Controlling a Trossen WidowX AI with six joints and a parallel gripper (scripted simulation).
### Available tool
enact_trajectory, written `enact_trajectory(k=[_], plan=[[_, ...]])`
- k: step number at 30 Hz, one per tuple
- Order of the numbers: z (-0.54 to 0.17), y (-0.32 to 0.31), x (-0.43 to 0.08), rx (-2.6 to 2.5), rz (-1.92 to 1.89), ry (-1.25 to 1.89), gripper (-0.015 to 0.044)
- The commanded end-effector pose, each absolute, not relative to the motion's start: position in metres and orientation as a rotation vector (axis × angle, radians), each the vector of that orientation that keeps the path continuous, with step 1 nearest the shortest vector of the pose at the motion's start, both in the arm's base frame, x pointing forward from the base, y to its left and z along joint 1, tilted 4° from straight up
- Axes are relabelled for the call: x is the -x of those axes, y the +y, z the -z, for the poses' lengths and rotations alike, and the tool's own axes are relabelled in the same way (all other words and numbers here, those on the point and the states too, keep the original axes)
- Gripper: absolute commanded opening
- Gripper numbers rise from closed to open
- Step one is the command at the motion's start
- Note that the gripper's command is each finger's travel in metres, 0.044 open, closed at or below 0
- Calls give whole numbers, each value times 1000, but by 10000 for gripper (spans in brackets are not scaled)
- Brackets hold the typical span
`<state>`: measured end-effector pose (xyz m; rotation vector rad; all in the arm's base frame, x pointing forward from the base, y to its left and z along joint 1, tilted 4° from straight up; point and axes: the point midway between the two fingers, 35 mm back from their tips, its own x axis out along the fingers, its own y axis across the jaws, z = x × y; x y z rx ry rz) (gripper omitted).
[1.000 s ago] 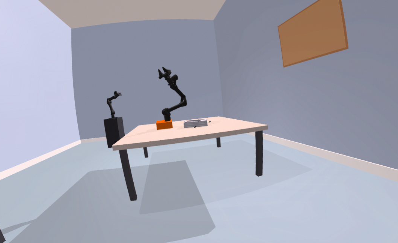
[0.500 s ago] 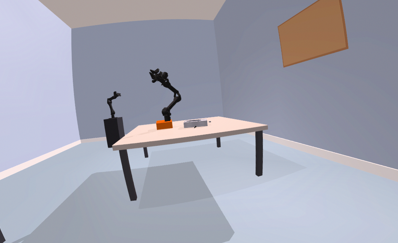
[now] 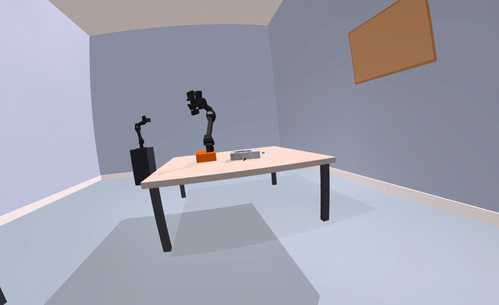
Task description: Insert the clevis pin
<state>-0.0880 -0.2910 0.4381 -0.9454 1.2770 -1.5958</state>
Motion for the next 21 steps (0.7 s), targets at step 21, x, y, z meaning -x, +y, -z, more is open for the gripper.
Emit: enact_trajectory(k=[21], plan=[[-180, -366, -180, 972, 116, 1382, 160]])
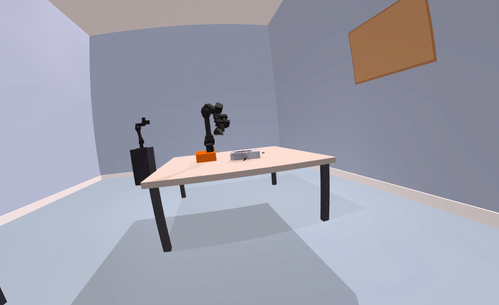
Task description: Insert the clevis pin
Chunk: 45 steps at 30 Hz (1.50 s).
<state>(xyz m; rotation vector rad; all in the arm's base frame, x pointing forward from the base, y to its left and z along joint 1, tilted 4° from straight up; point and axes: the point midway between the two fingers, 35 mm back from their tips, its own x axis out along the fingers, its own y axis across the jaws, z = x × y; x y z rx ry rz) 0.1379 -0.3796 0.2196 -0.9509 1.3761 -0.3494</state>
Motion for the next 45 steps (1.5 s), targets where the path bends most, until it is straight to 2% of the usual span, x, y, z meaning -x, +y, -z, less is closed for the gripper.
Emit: enact_trajectory(k=[1, 9, 16, 45], plan=[[-169, -361, -190, 977, 55, 1384, 160], [-85, -302, -260, 1018, -449, 1386, 160], [-21, -227, -288, 1049, -874, 1370, 160], [9, -224, -296, 1051, -900, 1368, 160]])
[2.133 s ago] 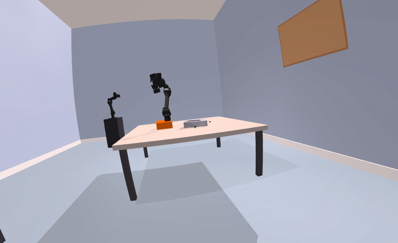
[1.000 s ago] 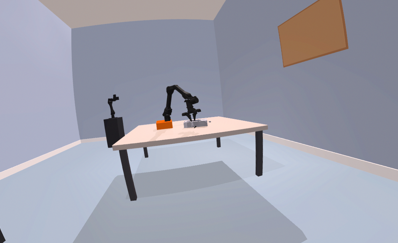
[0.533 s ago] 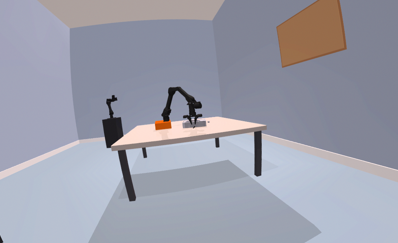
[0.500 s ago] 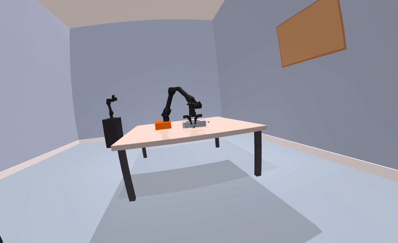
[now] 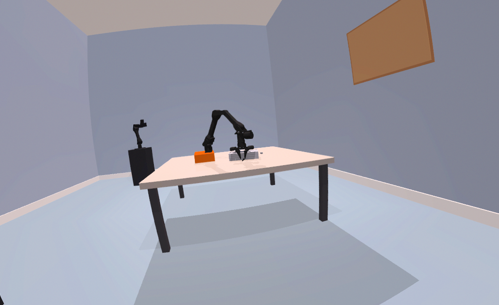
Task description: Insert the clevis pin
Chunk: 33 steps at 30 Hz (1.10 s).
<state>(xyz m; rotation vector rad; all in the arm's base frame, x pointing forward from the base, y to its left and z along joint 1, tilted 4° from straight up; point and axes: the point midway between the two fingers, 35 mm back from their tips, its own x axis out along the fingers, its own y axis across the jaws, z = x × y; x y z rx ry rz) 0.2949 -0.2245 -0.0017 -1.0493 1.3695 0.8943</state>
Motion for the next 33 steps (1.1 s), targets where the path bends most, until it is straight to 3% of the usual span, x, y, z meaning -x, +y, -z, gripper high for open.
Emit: enact_trajectory(k=[1, 21, 27, 33], plan=[[11, -224, -296, 1051, -900, 1368, 160], [18, -224, -297, 1051, -900, 1368, 160], [18, -224, -297, 1051, -900, 1368, 3], [18, -224, -297, 1051, -900, 1368, 0]])
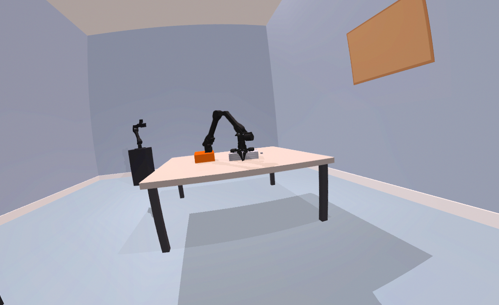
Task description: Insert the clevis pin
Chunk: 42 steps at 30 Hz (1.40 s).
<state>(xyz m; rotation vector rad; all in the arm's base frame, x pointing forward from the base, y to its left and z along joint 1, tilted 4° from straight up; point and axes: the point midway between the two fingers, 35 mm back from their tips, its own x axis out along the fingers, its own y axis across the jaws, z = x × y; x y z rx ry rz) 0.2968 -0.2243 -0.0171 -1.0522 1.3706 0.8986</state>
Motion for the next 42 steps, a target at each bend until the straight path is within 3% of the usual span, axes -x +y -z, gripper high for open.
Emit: enact_trajectory(k=[1, 42], plan=[[18, -224, -297, 1051, -900, 1368, 0], [-48, -219, -294, 986, -840, 1397, 0]])
